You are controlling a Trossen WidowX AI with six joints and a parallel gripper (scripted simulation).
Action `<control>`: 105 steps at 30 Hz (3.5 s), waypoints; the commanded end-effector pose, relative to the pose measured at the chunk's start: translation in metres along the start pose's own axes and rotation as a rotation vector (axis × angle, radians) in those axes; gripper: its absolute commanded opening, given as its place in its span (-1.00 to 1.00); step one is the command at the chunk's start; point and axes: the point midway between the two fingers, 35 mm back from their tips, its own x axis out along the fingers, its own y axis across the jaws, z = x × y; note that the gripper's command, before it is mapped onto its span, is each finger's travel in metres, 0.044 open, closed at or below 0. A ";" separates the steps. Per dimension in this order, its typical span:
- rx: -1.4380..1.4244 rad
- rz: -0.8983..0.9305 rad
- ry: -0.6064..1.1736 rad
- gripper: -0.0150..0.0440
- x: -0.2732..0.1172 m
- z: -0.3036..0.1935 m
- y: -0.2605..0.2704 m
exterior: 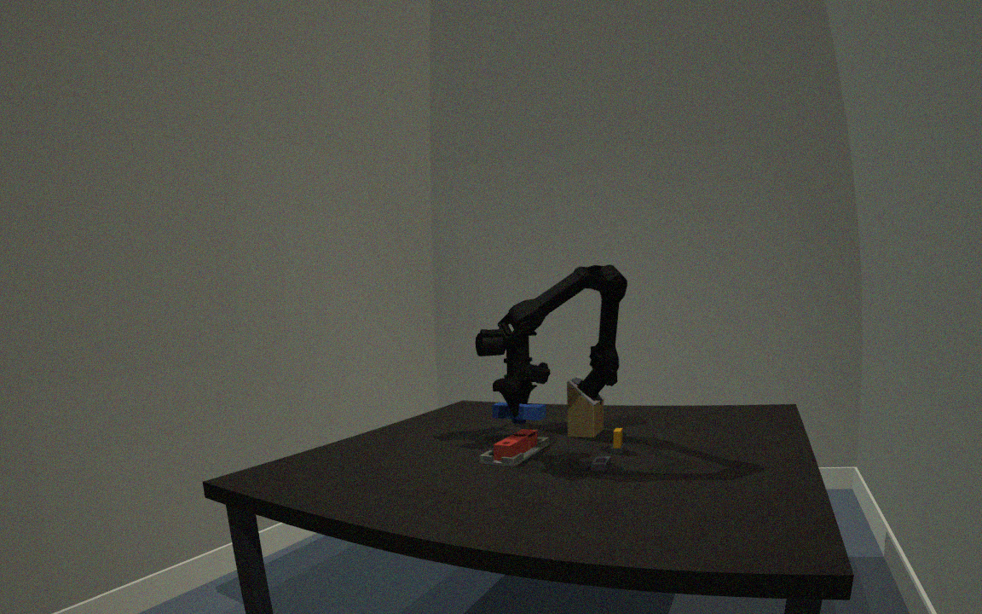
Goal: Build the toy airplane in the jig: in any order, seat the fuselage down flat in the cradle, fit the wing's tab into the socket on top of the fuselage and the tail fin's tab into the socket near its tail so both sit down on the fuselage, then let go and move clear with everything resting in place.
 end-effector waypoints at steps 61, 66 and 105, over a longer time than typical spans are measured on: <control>0.004 0.007 -0.004 0.17 0.040 0.000 0.003; 0.004 0.007 -0.004 0.17 0.040 -0.001 0.003; -0.002 0.004 0.002 1.00 0.037 0.000 0.002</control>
